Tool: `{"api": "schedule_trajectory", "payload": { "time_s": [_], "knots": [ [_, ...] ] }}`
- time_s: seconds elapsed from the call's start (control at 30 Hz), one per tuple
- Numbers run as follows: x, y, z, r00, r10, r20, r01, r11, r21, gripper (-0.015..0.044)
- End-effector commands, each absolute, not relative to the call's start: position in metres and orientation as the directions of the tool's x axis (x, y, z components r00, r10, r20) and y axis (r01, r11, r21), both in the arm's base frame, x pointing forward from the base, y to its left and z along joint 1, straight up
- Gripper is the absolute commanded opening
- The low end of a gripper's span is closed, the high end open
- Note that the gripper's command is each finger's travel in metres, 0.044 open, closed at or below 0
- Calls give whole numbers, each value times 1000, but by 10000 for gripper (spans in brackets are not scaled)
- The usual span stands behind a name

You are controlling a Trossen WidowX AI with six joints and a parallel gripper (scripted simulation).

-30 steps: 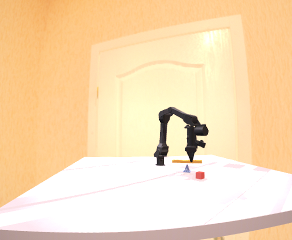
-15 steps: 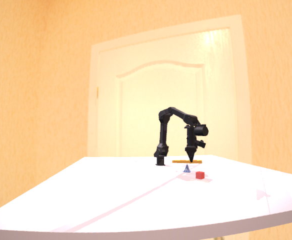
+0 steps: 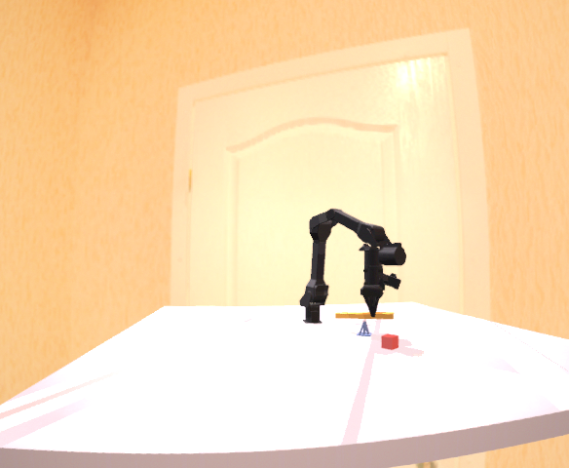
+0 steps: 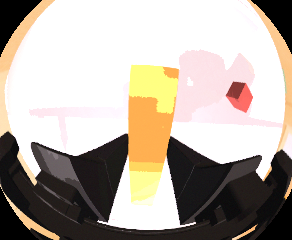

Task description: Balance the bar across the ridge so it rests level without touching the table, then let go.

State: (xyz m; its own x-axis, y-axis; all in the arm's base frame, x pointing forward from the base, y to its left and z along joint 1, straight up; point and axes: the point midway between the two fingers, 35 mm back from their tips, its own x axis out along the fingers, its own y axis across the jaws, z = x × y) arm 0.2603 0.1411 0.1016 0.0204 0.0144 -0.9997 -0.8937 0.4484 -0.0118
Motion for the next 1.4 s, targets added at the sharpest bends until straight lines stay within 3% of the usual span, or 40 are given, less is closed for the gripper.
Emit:
{"api": "schedule_trajectory", "payload": {
  "time_s": [0.0, 1.37],
  "knots": [
    [261, 141, 101, 22, 12, -1000, -892, 451, -14, 0],
    [261, 141, 97, 22, 12, -1000, -892, 451, -14, 0]
  ]
}}
